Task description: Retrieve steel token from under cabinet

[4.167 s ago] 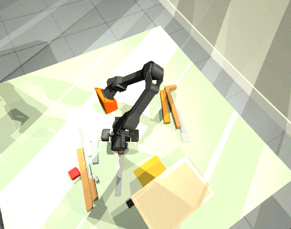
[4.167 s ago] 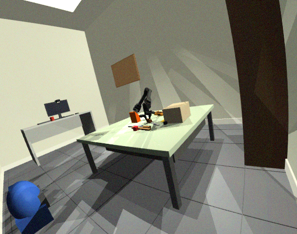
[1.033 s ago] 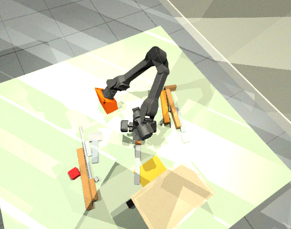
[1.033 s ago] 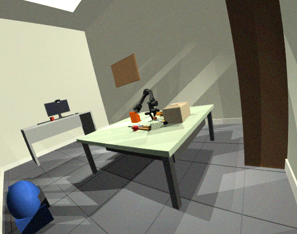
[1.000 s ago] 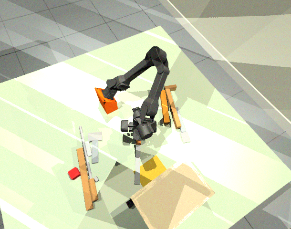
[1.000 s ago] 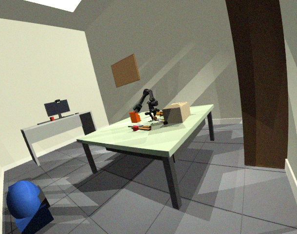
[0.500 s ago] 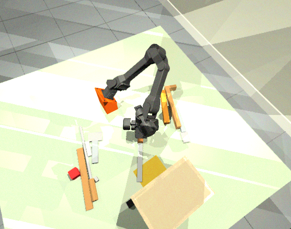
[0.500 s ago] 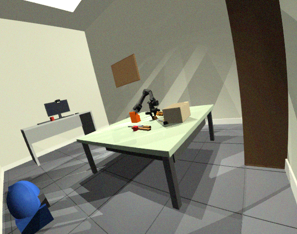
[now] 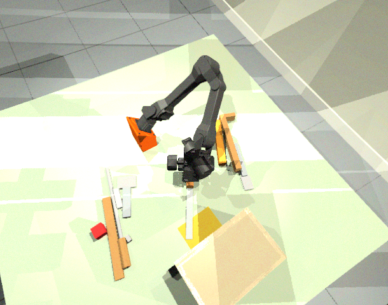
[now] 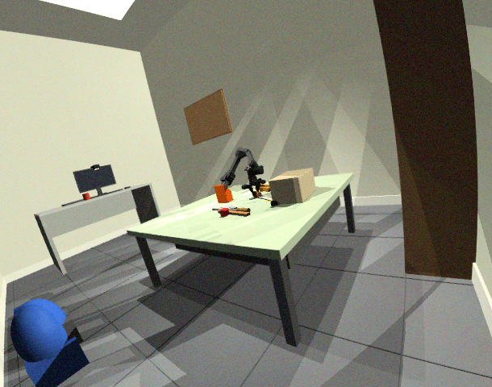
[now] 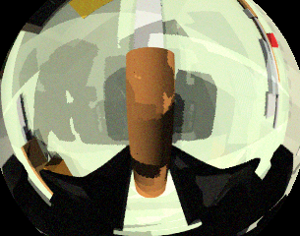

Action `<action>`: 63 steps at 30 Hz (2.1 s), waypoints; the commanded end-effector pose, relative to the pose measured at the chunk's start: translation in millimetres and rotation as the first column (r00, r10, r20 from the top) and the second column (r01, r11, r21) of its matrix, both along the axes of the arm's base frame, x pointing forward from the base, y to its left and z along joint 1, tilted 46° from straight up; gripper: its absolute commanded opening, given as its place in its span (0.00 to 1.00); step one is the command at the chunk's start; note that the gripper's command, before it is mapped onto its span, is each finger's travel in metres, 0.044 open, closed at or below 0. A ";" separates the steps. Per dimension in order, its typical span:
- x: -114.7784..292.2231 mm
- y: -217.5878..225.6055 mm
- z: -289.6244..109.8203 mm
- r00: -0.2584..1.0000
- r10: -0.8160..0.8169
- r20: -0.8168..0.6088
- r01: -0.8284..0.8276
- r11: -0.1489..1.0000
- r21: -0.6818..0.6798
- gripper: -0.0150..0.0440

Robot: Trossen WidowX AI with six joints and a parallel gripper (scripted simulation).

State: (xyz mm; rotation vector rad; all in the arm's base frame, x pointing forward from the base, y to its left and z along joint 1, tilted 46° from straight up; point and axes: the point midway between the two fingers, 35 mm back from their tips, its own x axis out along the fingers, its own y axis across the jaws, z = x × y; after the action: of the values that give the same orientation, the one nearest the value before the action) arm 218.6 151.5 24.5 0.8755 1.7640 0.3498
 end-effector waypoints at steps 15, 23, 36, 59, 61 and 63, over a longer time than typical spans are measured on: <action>-7.3 12.4 15.5 1.000 -0.001 0.003 0.001 1.000 0.002 0.25; -10.7 18.1 22.0 1.000 -0.001 0.003 0.001 1.000 0.003 0.25; -16.5 27.7 33.1 1.000 -0.001 0.003 0.001 1.000 0.004 0.25; -28.1 45.4 53.8 1.000 -0.001 0.003 0.001 1.000 0.005 0.25; -29.2 46.9 55.7 1.000 -0.001 0.003 0.001 1.000 0.006 0.25; -30.3 48.4 57.5 1.000 -0.001 0.003 0.001 1.000 0.006 0.25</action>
State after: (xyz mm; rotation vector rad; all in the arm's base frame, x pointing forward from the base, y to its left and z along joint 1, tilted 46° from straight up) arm 189.6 196.8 76.6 0.8784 1.7659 0.3475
